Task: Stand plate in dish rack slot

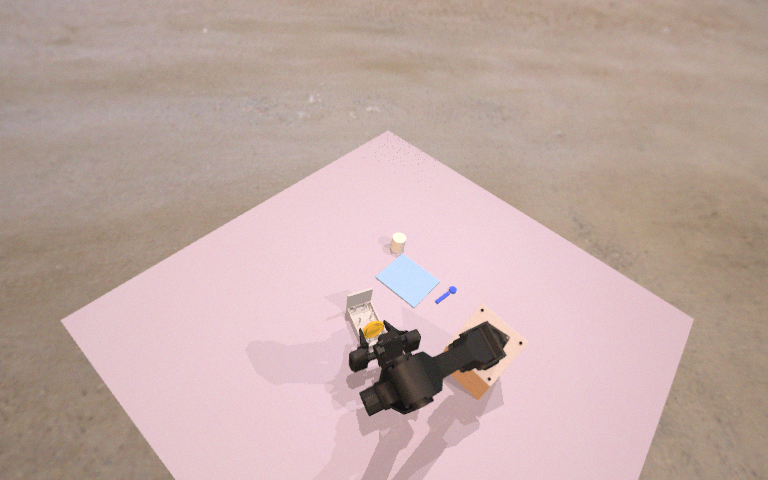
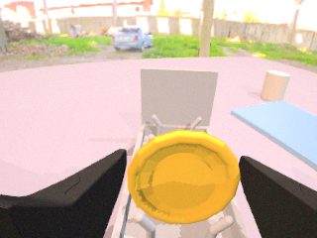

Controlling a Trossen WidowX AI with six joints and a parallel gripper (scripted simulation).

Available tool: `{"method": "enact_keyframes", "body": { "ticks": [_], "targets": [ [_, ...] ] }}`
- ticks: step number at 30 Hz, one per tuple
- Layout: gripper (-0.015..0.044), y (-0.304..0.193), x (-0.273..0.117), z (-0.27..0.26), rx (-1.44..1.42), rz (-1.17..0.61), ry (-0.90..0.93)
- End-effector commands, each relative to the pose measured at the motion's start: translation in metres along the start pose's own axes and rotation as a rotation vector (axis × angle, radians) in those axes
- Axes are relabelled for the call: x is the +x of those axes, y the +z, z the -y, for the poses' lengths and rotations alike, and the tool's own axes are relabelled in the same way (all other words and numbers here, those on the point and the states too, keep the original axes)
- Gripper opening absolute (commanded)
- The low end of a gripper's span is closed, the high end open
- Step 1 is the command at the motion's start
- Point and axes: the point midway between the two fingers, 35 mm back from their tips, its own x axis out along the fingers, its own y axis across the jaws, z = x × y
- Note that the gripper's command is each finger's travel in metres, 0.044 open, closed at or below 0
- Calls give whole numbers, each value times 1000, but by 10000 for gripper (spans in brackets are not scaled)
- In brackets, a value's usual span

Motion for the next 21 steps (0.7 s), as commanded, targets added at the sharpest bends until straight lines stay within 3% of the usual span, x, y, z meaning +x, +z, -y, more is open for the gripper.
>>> {"method": "enact_keyframes", "body": {
  "ticks": [1,10,21],
  "targets": [
    [400,0,0,0,0,0,0],
    [400,5,0,-2,0,0,-1],
    [400,85,-10,-16,-7,2,-7]
  ]
}}
